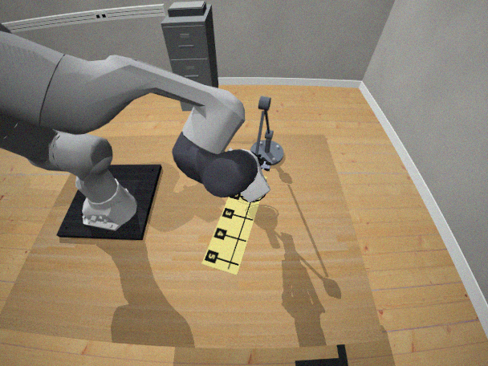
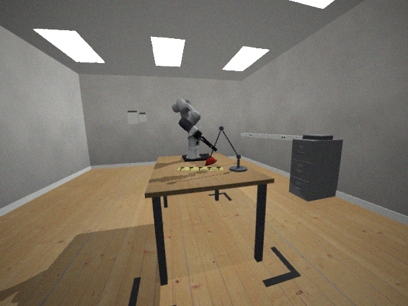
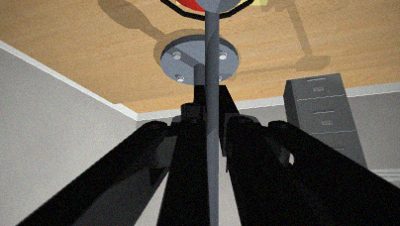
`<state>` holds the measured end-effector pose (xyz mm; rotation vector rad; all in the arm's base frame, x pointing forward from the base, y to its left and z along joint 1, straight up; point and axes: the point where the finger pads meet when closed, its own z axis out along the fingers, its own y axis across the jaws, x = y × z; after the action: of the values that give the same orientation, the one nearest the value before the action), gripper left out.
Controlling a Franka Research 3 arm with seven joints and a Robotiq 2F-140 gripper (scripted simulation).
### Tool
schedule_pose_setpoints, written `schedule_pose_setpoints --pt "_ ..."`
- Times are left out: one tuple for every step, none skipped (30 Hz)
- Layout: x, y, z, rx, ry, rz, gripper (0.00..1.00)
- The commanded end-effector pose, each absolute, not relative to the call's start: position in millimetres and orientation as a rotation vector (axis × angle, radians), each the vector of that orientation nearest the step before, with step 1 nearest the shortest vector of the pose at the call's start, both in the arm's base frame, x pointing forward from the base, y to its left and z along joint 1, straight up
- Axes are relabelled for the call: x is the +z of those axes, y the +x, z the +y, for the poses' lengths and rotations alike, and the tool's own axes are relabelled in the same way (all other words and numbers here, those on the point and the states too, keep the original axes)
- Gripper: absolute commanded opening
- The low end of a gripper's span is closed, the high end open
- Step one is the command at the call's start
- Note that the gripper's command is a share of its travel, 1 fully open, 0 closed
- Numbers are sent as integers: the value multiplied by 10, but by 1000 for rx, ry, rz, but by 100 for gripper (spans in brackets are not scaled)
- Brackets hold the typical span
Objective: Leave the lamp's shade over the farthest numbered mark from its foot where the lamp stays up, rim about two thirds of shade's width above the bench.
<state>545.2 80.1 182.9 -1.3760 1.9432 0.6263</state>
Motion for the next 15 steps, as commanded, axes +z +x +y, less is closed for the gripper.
schedule_pose_setpoints --pt "1839 5494 740 609 -1370 1944 10" --pt "1839 5494 741 609 -1370 1944 10" --pt "1839 5494 741 609 -1370 1944 10" --pt "1839 5494 741 609 -1370 1944 10" --pt "1840 5496 737 609 -1370 1944 10" --pt "1841 5498 734 609 -1370 1944 10" --pt "1842 5500 730 609 -1370 1944 10" --pt "1843 5501 727 609 -1370 1944 10" --pt "1843 5503 723 609 -1370 1944 10" --pt "1844 5505 720 609 -1370 1944 10" --pt "1845 5507 717 609 -1370 1944 10" --pt "1846 5509 713 609 -1370 1944 10" --pt "1847 5511 710 609 -1370 1944 10" --pt "1848 5513 706 609 -1370 1944 10" --pt "1849 5515 703 609 -1370 1944 10"
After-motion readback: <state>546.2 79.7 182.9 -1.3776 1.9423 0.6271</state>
